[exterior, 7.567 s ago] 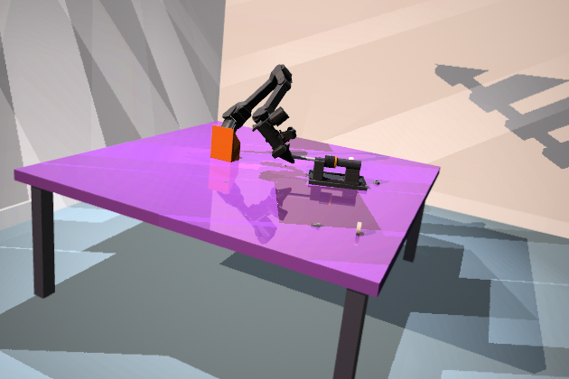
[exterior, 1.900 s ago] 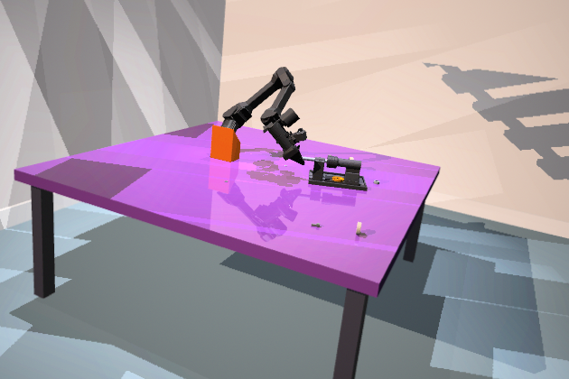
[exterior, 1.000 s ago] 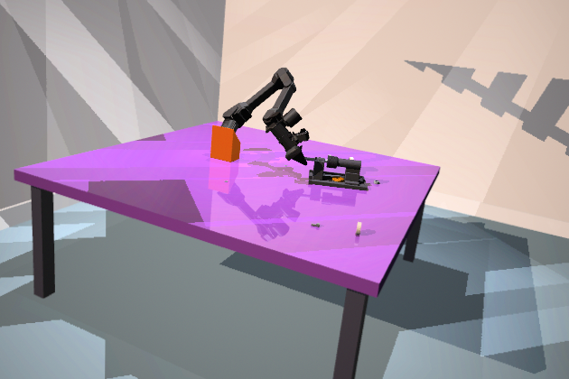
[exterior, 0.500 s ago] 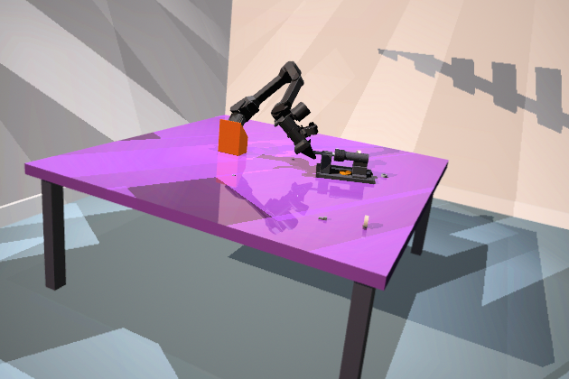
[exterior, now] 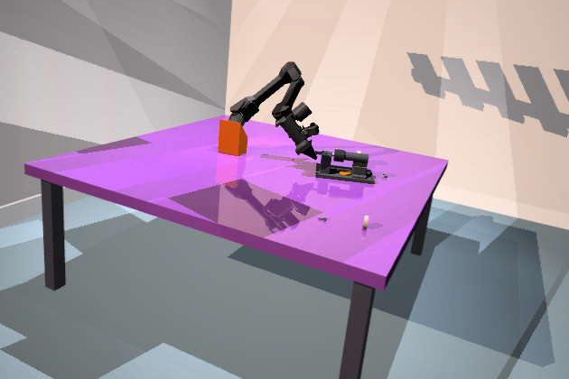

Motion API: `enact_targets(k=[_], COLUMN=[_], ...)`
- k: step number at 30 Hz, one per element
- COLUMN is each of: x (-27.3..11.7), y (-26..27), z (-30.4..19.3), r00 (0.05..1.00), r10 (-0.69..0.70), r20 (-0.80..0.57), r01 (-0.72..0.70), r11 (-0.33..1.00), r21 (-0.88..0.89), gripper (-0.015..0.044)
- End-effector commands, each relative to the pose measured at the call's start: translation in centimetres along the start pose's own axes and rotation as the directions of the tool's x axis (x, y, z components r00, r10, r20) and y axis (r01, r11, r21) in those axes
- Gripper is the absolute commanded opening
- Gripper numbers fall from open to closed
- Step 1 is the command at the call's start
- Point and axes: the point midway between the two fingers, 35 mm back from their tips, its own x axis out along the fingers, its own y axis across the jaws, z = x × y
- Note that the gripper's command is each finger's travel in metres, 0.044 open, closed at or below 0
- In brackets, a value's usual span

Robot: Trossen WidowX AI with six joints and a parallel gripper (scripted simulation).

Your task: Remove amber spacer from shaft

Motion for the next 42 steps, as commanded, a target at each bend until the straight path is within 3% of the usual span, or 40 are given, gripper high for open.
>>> enact_targets(k=[1,41,42], x=[0.16,0.92,0.74], y=[-0.10,-0.09,0.00], z=[0.43,1.18,0.79], r00=[1.000,1.000,1.000], r10=[-0.004,-0.004,0.000], r20=[0.006,0.006,0.000], r01=[0.004,0.004,0.000], r11=[1.000,1.000,1.000], r21=[-0.003,-0.004,0.000], gripper=[0.0000,0.0000,0.0026])
